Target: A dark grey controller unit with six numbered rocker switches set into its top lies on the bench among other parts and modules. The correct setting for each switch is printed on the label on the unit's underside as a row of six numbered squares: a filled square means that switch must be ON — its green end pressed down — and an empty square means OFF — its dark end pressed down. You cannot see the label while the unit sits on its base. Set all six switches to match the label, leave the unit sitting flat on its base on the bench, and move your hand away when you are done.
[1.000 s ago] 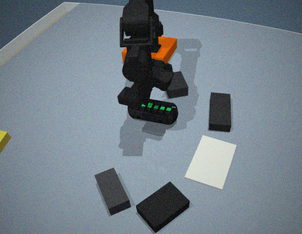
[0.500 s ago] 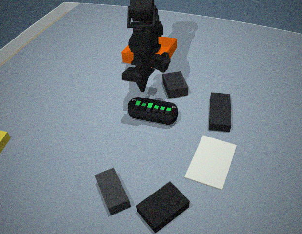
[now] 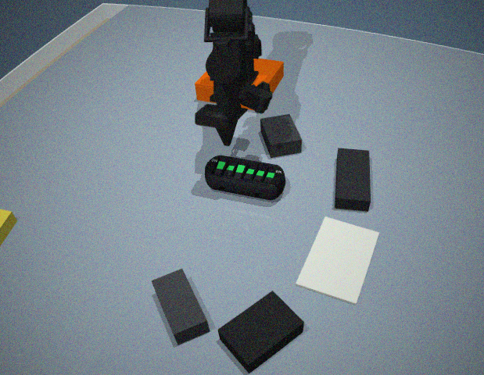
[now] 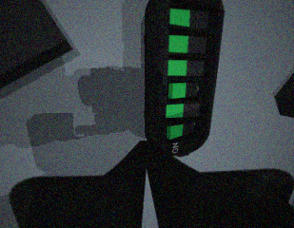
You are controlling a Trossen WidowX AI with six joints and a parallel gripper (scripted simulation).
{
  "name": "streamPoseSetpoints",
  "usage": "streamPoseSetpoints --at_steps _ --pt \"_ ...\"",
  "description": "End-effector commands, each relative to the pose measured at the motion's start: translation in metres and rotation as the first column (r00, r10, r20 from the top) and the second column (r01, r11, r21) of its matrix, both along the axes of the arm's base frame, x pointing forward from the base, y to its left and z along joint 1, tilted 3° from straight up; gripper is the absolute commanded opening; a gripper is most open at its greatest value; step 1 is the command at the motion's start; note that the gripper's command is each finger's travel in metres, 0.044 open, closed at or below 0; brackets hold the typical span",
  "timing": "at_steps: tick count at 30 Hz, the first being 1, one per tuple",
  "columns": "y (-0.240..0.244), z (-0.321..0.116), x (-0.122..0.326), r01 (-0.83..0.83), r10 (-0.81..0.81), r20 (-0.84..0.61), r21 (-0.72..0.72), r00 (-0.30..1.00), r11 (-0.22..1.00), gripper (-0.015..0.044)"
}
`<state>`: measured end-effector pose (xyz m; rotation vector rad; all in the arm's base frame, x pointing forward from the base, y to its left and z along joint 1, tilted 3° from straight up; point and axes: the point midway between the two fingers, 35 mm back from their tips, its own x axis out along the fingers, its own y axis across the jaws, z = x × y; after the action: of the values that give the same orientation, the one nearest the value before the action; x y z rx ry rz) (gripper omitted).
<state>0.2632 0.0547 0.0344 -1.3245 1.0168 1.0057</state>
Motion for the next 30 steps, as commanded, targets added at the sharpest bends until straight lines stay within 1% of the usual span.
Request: streamPoseSetpoints --at_steps 1,15,18,30 --pt "-0.001 -0.002 -0.002 -0.004 0.004 -0.004 -0.001 1.000 1.000 0.0000" --pt "0.000 0.000 -0.001 0.000 0.000 0.002 0.001 1.000 1.000 0.0000" --pt "0.007 0.004 0.007 0.002 -0.002 -0.025 -0.006 1.000 1.000 0.0079" --pt "0.081 0.028 0.051 -0.002 -0.023 -0.227 -0.109 0.974 0.994 0.0394"
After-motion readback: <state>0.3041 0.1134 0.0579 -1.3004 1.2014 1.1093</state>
